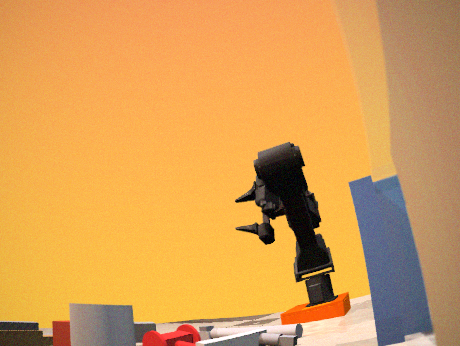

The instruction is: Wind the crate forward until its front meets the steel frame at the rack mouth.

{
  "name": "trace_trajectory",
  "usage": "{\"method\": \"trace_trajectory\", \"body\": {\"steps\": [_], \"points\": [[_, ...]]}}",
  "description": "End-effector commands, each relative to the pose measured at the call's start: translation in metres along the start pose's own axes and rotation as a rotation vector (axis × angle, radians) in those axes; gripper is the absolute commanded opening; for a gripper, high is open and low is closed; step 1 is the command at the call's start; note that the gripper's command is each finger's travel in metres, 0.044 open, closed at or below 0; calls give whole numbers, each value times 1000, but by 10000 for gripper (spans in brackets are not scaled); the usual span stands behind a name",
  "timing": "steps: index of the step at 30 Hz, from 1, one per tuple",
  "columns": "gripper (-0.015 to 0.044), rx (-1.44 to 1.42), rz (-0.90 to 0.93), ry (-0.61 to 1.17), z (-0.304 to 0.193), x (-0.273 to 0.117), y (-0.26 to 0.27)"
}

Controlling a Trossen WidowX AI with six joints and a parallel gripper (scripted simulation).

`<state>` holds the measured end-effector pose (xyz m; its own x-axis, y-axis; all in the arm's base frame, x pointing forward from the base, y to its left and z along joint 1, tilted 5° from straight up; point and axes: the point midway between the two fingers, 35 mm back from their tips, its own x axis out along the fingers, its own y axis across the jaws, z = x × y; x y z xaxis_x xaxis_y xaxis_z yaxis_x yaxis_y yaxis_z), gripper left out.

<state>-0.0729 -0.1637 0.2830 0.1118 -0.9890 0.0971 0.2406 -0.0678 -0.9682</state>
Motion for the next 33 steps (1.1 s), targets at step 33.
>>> {"method": "trace_trajectory", "body": {"steps": [33], "points": [[440,-100,334,-557,143,204,71]]}}
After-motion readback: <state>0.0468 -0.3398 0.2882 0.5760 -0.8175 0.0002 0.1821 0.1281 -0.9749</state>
